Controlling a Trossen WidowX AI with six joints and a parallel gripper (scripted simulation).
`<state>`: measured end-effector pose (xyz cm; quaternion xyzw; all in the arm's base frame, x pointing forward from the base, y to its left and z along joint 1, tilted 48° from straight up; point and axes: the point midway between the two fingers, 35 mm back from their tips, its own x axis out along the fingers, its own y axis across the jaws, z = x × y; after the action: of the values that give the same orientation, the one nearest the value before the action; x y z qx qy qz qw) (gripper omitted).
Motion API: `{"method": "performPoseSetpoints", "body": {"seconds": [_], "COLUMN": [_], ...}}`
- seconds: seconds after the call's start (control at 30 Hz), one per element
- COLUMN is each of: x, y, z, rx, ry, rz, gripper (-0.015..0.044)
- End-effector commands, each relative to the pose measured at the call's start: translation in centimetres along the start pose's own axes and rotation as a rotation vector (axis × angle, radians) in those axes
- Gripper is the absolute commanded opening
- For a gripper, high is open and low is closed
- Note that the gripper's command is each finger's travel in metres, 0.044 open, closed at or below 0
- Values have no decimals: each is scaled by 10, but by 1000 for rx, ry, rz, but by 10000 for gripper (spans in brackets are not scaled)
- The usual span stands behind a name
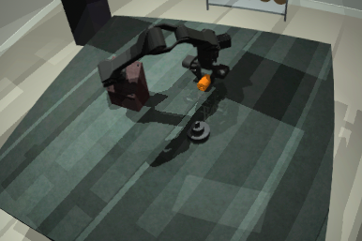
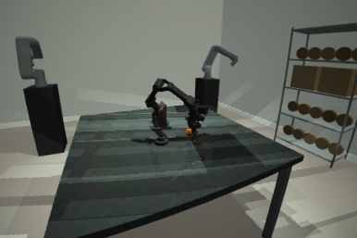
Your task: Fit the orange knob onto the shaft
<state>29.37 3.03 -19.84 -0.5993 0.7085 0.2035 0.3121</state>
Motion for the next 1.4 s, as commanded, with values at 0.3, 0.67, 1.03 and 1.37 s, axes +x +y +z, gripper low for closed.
{"method": "performPoseSetpoints", "body": {"seconds": [0.3,0.67,1.03,1.37], "x": [0,-3,-10,-13], "y": [-1,0,0,0], "z": [0,-4,-15,-25], "rx": [-5,-1,-2,-4], "ry": [3,-83,-277,-448], "rz": [-5,-1,1,3], "gripper": [193,179,179,179]}}
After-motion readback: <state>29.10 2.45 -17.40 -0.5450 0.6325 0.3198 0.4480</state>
